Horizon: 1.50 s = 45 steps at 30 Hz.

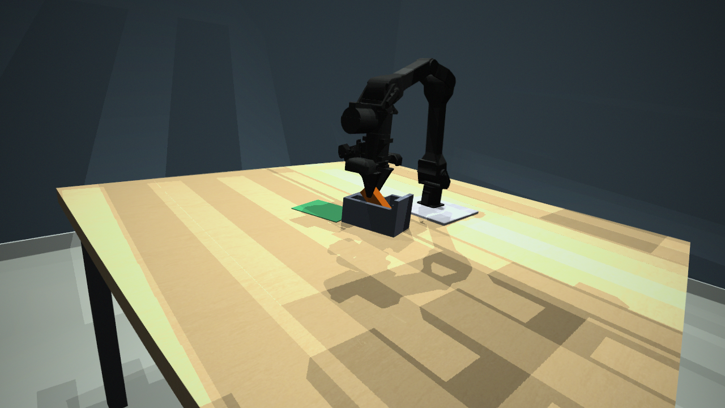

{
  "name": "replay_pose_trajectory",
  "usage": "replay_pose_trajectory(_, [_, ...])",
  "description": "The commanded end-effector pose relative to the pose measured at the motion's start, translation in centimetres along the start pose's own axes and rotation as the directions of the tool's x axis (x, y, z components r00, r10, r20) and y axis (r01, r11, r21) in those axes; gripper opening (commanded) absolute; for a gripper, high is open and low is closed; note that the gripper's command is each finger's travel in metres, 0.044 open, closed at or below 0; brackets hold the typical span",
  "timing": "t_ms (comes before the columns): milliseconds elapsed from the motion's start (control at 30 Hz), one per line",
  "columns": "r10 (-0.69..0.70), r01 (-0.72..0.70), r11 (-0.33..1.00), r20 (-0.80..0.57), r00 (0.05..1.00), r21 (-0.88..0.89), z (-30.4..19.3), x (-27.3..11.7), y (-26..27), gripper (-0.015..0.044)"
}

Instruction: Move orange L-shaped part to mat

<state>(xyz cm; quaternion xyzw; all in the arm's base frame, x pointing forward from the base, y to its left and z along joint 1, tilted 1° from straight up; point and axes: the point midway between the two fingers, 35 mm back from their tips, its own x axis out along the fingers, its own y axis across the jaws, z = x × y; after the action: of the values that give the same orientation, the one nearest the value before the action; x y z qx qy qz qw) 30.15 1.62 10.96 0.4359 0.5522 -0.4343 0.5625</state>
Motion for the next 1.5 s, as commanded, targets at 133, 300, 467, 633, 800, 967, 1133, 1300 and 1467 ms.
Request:
replay_pose_trajectory(133, [0.008,-0.008,1.000,0.003,1.000,0.003,0.0,-1.6,0.2,0.0000])
replay_pose_trajectory(300, [0.008,-0.008,1.000,0.003,1.000,0.003,0.0,-2.4,0.1,0.0000])
replay_pose_trajectory(467, [0.007,-0.007,1.000,0.003,1.000,0.004,0.0,-3.2,0.1,0.0000])
replay_pose_trajectory(633, [0.007,-0.007,1.000,0.003,1.000,0.004,0.0,-3.9,0.1,0.0000])
replay_pose_trajectory(800, [0.007,-0.007,1.000,0.003,1.000,0.004,0.0,-4.7,0.1,0.0000])
replay_pose_trajectory(967, [0.007,-0.007,1.000,0.003,1.000,0.004,0.0,-5.5,0.1,0.0000])
replay_pose_trajectory(1133, [0.007,-0.007,1.000,0.003,1.000,0.004,0.0,-6.3,0.1,0.0000])
replay_pose_trajectory(1300, [0.007,-0.007,1.000,0.003,1.000,0.004,0.0,-7.1,0.1,0.0000])
replay_pose_trajectory(1467, [0.007,-0.007,1.000,0.003,1.000,0.004,0.0,-7.9,0.1,0.0000])
